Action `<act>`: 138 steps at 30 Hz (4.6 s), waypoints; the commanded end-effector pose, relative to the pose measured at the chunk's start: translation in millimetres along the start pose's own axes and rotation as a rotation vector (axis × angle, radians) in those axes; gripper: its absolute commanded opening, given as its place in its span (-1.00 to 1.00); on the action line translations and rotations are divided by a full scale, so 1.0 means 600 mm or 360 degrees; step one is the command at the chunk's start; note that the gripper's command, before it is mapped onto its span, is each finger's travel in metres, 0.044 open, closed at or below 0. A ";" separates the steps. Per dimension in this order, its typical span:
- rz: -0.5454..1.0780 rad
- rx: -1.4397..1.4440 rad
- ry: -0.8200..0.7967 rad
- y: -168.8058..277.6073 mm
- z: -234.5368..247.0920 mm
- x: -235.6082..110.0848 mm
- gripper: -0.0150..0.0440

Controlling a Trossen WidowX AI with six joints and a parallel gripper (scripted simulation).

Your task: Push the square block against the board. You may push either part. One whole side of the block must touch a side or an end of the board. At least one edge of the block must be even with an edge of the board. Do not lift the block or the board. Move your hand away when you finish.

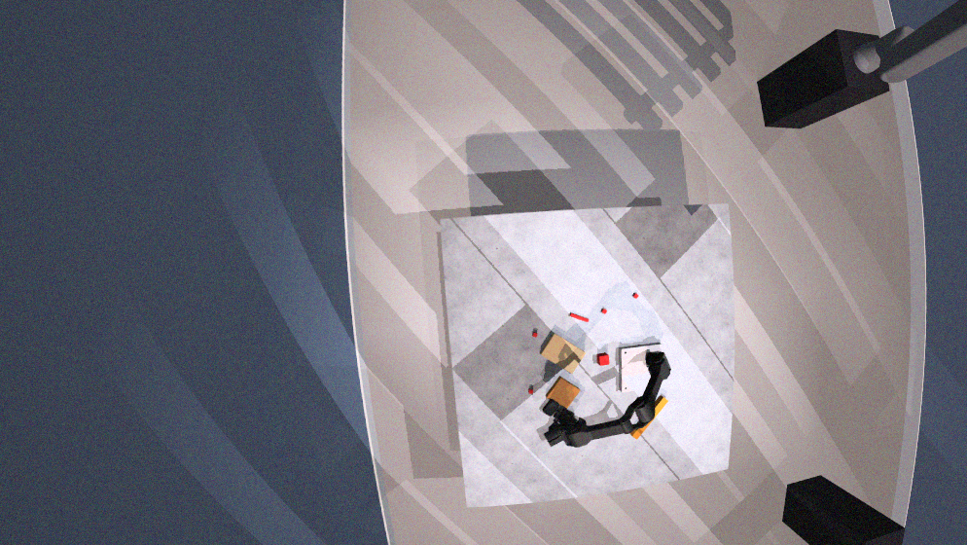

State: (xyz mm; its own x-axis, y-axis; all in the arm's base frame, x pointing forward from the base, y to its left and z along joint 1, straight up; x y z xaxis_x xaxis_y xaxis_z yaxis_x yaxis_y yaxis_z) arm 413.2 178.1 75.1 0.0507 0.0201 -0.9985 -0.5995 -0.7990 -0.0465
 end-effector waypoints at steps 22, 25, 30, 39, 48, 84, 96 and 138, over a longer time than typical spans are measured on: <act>0.0022 -0.0001 -0.0016 -0.001 -0.003 0.007 -0.49; 0.0022 -0.0001 -0.0016 -0.009 -0.004 0.007 -0.49; 0.0021 -0.0001 -0.0016 -0.023 -0.005 0.007 -0.49; 0.0019 -0.0001 -0.0016 -0.047 -0.006 0.008 -0.49; 0.0013 -0.0003 -0.0012 -0.057 -0.009 -0.027 -0.49; 0.0022 -0.0079 -0.0012 0.001 -0.059 0.009 -0.49; 0.0024 -0.0079 -0.0012 0.018 -0.062 0.008 -0.49; 0.0028 -0.0080 -0.0011 0.080 -0.067 0.006 -0.49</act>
State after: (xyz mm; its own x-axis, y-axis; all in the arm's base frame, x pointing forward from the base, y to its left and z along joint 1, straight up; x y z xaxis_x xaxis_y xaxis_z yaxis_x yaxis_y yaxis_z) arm 420.9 120.9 76.1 0.0533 0.0184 -0.9984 -0.5586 -0.8282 -0.0451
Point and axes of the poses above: the point midway between the two fingers, 35 mm back from their tips, its own x axis out along the fingers, its own z axis across the jaws, y = z × x, the point moved 5 cm from there along -x, back along the fingers, and after that the axes turned 3 degrees about -x, right-handed, at the moved point
